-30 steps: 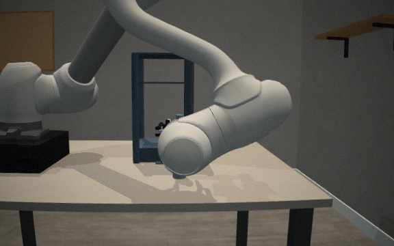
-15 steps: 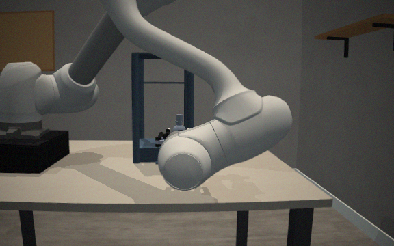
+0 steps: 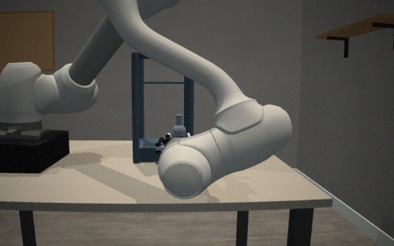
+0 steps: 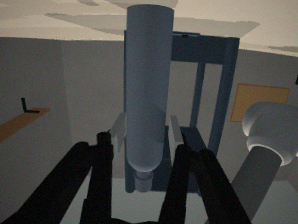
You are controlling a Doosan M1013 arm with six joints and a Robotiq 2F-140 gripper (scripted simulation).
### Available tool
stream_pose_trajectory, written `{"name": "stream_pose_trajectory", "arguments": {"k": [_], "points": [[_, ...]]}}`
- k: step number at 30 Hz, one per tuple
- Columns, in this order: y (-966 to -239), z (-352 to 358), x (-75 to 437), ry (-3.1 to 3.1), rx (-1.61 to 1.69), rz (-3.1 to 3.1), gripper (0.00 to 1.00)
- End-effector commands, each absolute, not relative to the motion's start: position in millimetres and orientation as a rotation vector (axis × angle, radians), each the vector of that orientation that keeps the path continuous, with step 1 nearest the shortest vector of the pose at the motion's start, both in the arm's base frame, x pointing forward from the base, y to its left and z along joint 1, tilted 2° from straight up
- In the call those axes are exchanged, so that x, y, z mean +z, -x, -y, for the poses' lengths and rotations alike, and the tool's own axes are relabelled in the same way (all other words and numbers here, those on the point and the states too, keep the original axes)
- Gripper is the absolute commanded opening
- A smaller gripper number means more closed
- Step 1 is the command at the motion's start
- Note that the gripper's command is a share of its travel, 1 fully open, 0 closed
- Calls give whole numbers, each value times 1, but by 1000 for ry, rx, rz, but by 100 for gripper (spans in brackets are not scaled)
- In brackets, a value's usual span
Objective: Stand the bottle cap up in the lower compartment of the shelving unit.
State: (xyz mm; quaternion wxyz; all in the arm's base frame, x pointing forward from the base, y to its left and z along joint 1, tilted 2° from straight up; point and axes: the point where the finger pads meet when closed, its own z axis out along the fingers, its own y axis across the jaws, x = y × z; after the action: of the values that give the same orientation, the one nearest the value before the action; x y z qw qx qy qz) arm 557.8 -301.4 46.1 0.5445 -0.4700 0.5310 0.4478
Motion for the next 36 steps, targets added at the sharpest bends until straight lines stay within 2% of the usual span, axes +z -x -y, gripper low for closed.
{"name": "stream_pose_trajectory", "arguments": {"k": [1, 36], "points": [[-559, 301, 40, 1120, 1062, -1262, 36], [-559, 301, 36, 1120, 1062, -1262, 36]]}}
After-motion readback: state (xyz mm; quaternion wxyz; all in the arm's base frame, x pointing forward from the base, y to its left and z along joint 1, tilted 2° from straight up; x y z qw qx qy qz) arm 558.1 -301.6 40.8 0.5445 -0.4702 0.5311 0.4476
